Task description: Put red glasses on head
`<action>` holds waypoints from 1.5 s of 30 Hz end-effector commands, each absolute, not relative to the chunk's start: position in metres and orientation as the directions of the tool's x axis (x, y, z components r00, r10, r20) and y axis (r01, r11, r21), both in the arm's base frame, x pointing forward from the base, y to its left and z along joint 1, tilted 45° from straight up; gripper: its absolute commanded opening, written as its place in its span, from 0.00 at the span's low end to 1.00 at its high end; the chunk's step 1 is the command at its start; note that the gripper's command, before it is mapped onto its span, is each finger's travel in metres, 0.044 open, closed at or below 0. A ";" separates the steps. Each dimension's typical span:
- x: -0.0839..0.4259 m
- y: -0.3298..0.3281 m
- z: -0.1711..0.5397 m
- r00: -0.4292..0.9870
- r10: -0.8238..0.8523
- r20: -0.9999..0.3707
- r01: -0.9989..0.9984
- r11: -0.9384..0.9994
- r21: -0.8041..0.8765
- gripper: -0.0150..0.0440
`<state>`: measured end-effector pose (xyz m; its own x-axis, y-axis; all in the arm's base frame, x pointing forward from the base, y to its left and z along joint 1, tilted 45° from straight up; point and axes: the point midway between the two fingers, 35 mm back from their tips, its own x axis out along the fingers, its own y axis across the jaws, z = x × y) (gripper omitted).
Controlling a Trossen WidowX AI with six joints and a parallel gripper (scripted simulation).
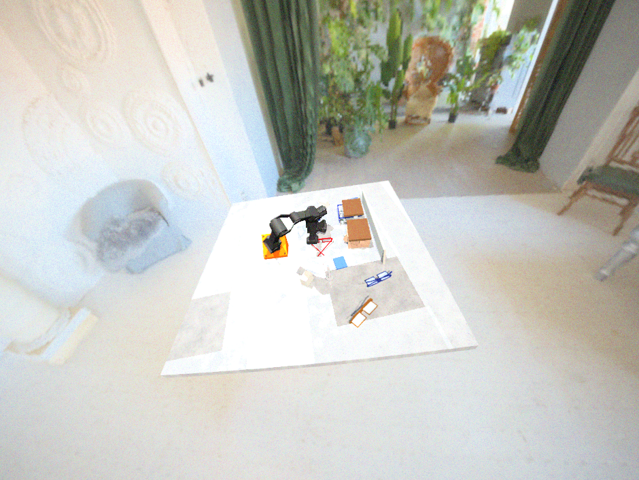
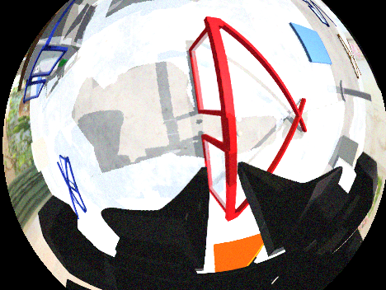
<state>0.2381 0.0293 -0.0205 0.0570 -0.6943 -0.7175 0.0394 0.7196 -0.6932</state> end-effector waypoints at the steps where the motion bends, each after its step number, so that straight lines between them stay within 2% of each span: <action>1: 0.238 0.027 -0.021 0.055 -0.699 -0.713 0.034 0.715 -0.698 0.46; 7: 0.238 0.024 -0.018 0.055 -0.699 -0.713 0.034 0.715 -0.698 0.46; 25: 0.237 0.026 -0.020 0.052 -0.698 -0.715 0.033 0.716 -0.697 0.25; 45: 0.240 0.082 0.031 0.054 -0.694 -0.718 0.032 0.720 -0.694 0.25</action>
<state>0.2408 0.0729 0.0214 0.0548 -0.6971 -0.7148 0.0267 0.7167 -0.6969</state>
